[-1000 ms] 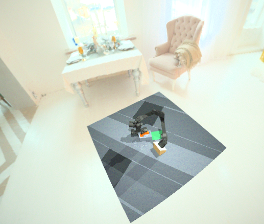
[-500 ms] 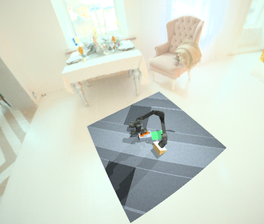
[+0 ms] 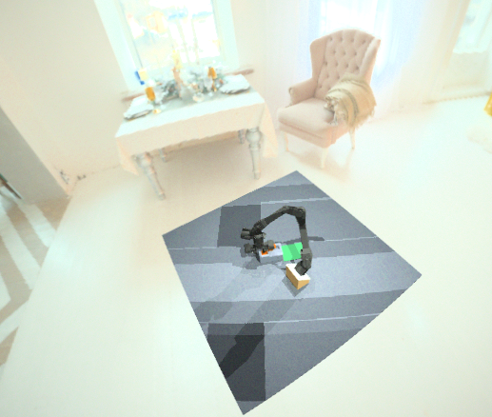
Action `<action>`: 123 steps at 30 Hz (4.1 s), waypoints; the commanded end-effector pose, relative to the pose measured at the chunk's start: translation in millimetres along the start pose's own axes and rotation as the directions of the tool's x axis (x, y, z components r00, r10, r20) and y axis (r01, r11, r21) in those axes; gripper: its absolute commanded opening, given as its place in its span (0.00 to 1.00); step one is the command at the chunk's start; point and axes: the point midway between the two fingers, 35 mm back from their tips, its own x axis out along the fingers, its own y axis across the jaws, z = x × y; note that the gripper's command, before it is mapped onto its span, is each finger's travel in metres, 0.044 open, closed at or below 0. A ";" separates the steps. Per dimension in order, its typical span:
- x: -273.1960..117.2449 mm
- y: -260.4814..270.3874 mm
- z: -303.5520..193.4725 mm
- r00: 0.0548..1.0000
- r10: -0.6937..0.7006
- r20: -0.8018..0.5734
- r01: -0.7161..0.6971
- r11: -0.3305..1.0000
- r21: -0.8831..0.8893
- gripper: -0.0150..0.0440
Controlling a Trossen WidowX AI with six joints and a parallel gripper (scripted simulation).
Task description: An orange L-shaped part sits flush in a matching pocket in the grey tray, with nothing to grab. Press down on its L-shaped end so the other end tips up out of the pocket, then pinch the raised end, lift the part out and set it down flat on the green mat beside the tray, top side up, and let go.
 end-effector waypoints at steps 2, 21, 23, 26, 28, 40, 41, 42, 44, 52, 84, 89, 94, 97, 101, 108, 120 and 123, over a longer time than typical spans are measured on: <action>4.1 -1.2 -1.4 1.000 -0.011 0.001 0.011 1.000 -0.008 0.56; 0.3 0.8 -0.6 1.000 -0.002 0.001 0.002 1.000 -0.003 0.56; -2.0 3.0 -0.7 1.000 -0.003 0.001 0.003 1.000 -0.004 0.56; -7.4 8.0 -1.2 1.000 -0.007 0.000 0.007 1.000 -0.006 0.56; -10.5 10.8 -1.5 1.000 -0.009 0.000 0.009 1.000 -0.008 0.56; -106.4 0.6 -1.9 1.000 -0.008 -0.002 0.007 1.000 -0.010 0.56; -106.4 0.6 -1.9 1.000 -0.008 -0.002 0.007 1.000 -0.010 0.56; -106.4 0.6 -1.9 1.000 -0.008 -0.002 0.007 1.000 -0.010 0.56; -106.4 0.6 -1.9 1.000 -0.008 -0.002 0.007 1.000 -0.010 0.56; -105.6 4.2 -1.1 1.000 0.007 0.012 -0.007 1.000 -0.013 0.56; -107.5 -53.7 8.7 1.000 -0.007 0.002 0.004 0.399 -0.917 0.73; -106.5 -74.0 9.9 1.000 -0.012 -0.002 -0.002 0.004 -1.000 0.73; -106.5 -74.8 9.9 1.000 -0.013 -0.002 -0.002 -0.011 -1.000 0.73; -106.5 -74.8 9.9 1.000 -0.013 -0.002 -0.002 -0.011 -1.000 0.73; -106.5 -74.8 9.9 1.000 -0.013 -0.002 -0.002 -0.011 -1.000 0.73; -97.2 -74.6 10.2 1.000 -0.012 -0.002 -0.002 -0.011 -1.000 0.73; -70.1 -75.1 10.3 1.000 -0.013 -0.001 -0.001 -0.011 -1.000 0.73; -65.2 -74.9 10.5 1.000 -0.013 -0.001 -0.001 -0.011 -1.000 0.73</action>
